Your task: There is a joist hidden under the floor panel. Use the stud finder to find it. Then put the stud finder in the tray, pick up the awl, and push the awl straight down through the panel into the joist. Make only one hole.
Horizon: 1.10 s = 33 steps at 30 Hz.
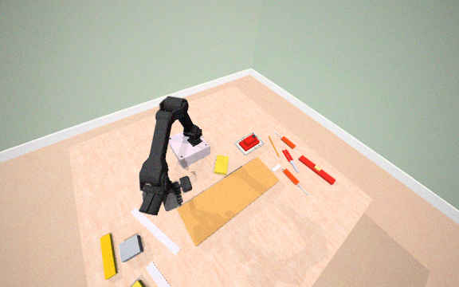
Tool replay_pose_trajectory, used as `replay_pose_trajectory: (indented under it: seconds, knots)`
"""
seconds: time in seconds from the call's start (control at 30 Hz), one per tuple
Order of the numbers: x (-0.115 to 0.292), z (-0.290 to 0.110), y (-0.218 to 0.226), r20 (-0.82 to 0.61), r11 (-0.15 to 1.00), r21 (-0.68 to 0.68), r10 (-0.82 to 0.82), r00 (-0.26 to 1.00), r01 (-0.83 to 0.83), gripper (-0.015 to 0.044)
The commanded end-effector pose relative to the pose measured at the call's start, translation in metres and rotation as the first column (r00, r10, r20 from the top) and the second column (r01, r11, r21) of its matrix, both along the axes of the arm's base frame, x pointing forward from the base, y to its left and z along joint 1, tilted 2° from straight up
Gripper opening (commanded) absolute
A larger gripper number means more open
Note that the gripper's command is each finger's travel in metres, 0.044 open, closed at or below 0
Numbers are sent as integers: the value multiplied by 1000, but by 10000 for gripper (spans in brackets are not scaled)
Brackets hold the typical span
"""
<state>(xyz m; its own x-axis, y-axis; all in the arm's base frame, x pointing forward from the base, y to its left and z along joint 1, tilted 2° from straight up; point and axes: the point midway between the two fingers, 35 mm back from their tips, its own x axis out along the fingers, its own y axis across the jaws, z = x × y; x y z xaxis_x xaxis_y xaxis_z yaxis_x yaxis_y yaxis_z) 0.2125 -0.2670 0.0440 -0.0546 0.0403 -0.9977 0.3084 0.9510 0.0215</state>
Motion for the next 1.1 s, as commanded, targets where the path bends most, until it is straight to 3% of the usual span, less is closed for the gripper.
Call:
replay_pose_trajectory:
  seconds: [0.0, 0.2, 0.47, 1.07]
  knots:
    - [-3, 24, 2, -1, 1000, -1, 0, 1000, 0, 0]
    - [-6, 25, 0, 46, 1000, -1, -31, 998, 31, 0]
    - [-20, 34, -9, 266, 987, 3, -156, 951, 161, 0]
    - [-58, 70, -22, 699, 933, -5, -255, 668, 361, 0]
